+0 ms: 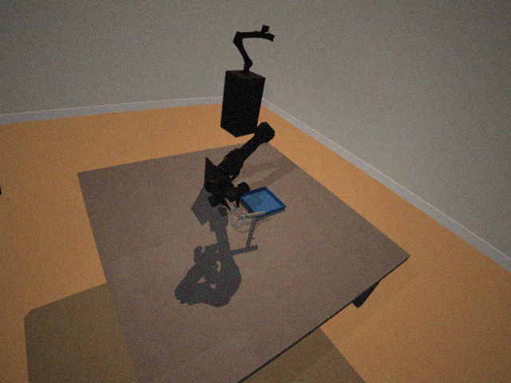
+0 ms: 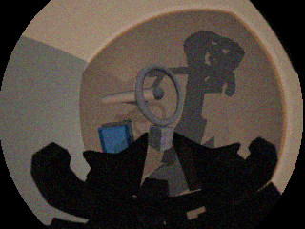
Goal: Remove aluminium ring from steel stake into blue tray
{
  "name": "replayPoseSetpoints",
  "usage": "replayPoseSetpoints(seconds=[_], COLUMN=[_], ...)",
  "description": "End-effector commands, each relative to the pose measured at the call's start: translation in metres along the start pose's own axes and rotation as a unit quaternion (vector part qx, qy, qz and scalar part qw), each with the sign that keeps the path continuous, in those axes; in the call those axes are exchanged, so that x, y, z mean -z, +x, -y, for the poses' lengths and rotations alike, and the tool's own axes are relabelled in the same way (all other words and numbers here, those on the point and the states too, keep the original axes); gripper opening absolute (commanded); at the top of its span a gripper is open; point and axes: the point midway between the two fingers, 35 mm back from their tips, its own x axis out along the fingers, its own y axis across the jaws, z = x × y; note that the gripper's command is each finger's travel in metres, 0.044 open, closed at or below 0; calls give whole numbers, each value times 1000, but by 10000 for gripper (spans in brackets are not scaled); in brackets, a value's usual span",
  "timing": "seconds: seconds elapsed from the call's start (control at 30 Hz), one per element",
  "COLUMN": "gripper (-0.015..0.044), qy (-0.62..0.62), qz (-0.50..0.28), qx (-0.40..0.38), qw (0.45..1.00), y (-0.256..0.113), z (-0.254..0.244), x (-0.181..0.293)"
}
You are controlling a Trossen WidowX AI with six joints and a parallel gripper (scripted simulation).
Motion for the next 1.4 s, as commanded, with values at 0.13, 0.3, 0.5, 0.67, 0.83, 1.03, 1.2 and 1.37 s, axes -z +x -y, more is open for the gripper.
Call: replayPoseSetpoints(seconds=[0.13, 0.3, 0.5, 0.67, 0.83, 1.03, 1.2, 1.37], gripper=[0, 0, 0, 0, 0, 0, 0, 0], qy=[-3, -3, -3, -3, -3, -3, -3, -3], qz=[3, 3, 3, 3, 3, 3, 3, 3], qx=[1, 1, 2, 2, 2, 2, 2, 2], qw=[1000, 1000, 1000, 1000, 1000, 1000, 1000, 1000], y=[-3, -4, -5, -6, -7, -8, -9, -10], z=[4, 8, 11, 12, 15, 18, 19, 23], x=[-1, -2, -2, -2, -2, -2, -2, -3])
